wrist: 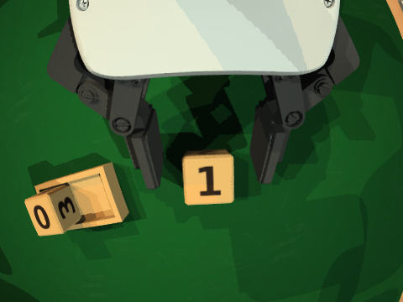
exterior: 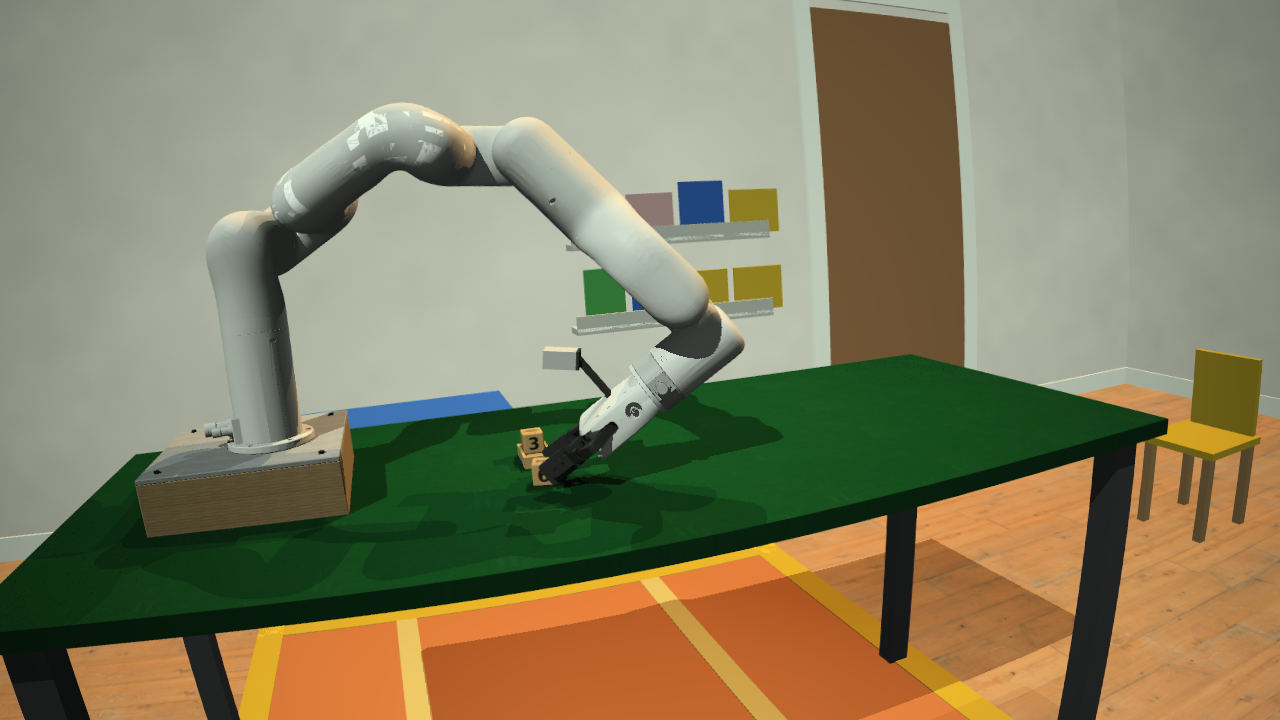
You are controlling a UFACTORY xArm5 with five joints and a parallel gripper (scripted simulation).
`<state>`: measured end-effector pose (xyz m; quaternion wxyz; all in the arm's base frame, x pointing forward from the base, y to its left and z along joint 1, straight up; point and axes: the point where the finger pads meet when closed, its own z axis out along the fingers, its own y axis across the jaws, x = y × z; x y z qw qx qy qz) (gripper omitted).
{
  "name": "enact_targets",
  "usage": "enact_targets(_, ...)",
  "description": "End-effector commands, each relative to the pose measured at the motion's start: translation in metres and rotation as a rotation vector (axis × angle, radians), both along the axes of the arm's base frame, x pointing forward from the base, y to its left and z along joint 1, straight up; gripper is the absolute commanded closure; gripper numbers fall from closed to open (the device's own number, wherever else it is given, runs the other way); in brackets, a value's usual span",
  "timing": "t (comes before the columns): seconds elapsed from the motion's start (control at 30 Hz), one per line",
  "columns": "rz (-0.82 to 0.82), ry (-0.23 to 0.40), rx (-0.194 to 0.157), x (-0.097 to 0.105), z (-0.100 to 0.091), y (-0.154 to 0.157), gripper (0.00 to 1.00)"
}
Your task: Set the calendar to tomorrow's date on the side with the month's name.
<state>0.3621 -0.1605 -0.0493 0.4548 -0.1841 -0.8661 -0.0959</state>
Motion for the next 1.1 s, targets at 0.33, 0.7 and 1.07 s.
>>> enact_targets(0.33,0.0,-0.003,-0.001,0.001,0.001,-0.001,0.31)
enact_targets(0.7,0.0,-0.003,-0.001,0.001,0.01,-0.001,0.31)
enact_targets(1.07,0.0,-0.003,-0.001,0.002,0.044,-0.001,0.31)
